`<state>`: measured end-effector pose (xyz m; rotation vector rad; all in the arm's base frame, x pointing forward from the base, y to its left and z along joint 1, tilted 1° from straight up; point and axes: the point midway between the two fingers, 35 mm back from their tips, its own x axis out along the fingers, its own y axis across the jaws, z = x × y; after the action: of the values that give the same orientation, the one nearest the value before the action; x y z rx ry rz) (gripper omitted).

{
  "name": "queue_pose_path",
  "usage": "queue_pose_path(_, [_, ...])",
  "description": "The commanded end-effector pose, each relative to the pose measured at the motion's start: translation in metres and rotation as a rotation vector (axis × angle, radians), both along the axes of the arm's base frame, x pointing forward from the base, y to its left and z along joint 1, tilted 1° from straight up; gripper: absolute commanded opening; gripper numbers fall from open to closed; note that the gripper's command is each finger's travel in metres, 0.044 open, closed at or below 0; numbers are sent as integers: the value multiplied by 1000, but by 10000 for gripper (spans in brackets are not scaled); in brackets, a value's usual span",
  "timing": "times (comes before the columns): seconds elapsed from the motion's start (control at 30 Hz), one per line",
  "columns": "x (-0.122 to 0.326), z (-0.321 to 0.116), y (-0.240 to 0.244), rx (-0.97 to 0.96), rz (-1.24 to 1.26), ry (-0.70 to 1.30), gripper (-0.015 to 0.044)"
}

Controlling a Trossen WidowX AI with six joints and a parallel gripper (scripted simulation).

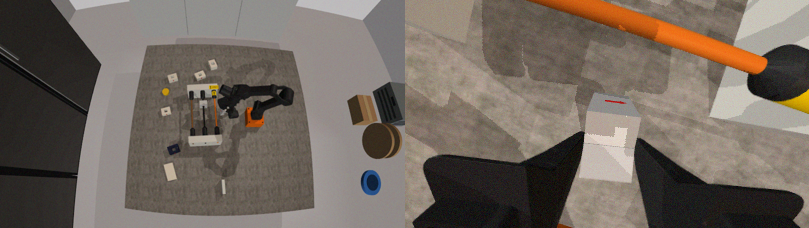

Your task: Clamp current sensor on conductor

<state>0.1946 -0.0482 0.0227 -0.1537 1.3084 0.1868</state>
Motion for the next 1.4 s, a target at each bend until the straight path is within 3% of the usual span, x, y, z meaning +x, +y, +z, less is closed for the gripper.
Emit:
queue_pose_path(0.0, [-14,-3,2,8,5,8,0])
queue_pose_path(0.43, [-14,-10,2,8,5,8,0])
queue_pose_path(0.87, [-12,-5,0,1,-1,3,326])
queue_pose_path(1.23, [-29,49,-2,8,5,9,326])
queue_pose_path(1.37, [-26,50,-1,54,-206,56,320])
